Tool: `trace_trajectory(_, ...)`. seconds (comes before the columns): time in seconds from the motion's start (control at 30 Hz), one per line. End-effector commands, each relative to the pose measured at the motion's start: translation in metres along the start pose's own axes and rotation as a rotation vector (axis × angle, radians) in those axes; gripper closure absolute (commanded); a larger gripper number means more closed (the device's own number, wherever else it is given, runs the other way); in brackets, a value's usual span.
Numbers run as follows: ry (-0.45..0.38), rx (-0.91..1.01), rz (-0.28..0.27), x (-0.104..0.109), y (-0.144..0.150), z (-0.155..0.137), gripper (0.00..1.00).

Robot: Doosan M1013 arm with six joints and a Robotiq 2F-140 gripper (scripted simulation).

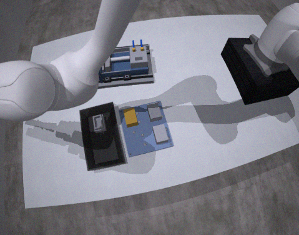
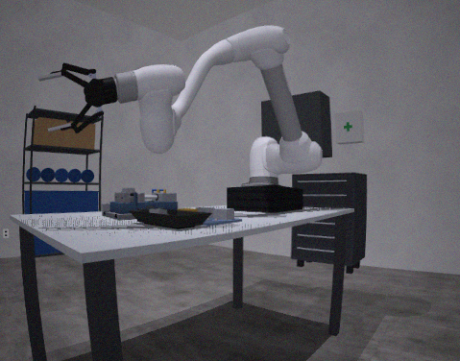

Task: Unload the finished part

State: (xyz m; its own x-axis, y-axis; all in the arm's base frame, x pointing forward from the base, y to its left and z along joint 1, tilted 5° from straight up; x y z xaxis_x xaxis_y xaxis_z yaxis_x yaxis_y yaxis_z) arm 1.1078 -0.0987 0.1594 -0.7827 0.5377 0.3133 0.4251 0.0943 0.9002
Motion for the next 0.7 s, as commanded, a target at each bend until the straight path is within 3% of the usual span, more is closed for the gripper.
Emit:
trace_trajectory(0.0, 0.000, 0.000, 0.000, 0.0001, 0.0002, -0.0001, 0.00)
trace_trajectory(0.67, -0.015, -0.037, 0.013, -0.0009, -0.0028, -0.0094, 0.00)
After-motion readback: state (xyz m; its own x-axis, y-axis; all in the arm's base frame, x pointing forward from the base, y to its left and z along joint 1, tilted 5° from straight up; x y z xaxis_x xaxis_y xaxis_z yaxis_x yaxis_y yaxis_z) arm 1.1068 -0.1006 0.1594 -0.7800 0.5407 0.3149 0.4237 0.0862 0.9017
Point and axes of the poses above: the point where the finger pads meet when closed, its own x axis back along the fingers, its own y axis across the jaws, z = x × y, the point moved 4 cm from there along x, back along the fingers, and after that the axes turned 8 degrees about x, right-handed, at the moved point
